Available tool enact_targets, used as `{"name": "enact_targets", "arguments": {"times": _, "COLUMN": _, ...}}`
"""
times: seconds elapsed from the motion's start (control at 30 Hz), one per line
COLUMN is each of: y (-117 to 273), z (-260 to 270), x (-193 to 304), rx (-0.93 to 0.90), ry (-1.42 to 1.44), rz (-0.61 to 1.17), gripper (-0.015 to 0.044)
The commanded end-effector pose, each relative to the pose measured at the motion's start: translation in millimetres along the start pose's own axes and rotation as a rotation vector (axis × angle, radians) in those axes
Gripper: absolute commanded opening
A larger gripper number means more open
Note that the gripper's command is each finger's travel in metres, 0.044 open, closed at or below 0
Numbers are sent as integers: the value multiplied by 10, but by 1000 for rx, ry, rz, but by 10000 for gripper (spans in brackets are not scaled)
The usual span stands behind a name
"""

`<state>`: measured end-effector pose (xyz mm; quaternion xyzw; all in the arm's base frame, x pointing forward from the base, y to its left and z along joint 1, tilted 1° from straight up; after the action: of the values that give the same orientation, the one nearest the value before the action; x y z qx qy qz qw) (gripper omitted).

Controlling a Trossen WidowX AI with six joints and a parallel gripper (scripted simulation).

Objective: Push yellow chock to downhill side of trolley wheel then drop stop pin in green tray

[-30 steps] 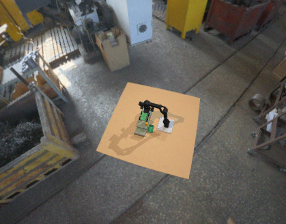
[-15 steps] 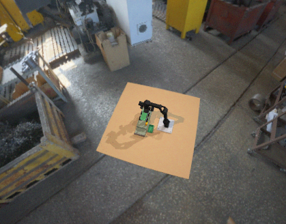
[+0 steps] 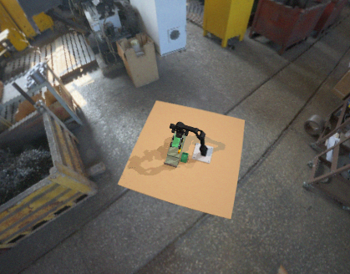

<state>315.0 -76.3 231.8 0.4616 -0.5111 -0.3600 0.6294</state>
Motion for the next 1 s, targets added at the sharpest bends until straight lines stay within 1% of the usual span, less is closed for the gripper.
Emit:
{"name": "enact_targets", "arguments": {"times": 0.0, "y": 42, "z": -5, "x": 20, "rx": 3, "ry": -5, "rz": 6, "gripper": 0}}
{"name": "enact_targets", "arguments": {"times": 0.4, "y": 104, "z": -8, "x": 59, "rx": 3, "ry": -5, "rz": 7, "gripper": 0}}
{"name": "enact_targets", "arguments": {"times": 0.97, "y": 61, "z": 51, "x": 309, "rx": 2, "ry": -5, "rz": 9, "gripper": 0}}
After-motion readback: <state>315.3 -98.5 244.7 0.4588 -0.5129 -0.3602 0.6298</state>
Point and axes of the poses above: the point midway between the two fingers, 35 mm back from their tips, its own y axis back along the fingers, its own z axis across the jaws, x = y × z, the point moved 4 cm from there along y, back along the fingers, and after that the axes turned 12 degrees about y, right-handed, at the moved point
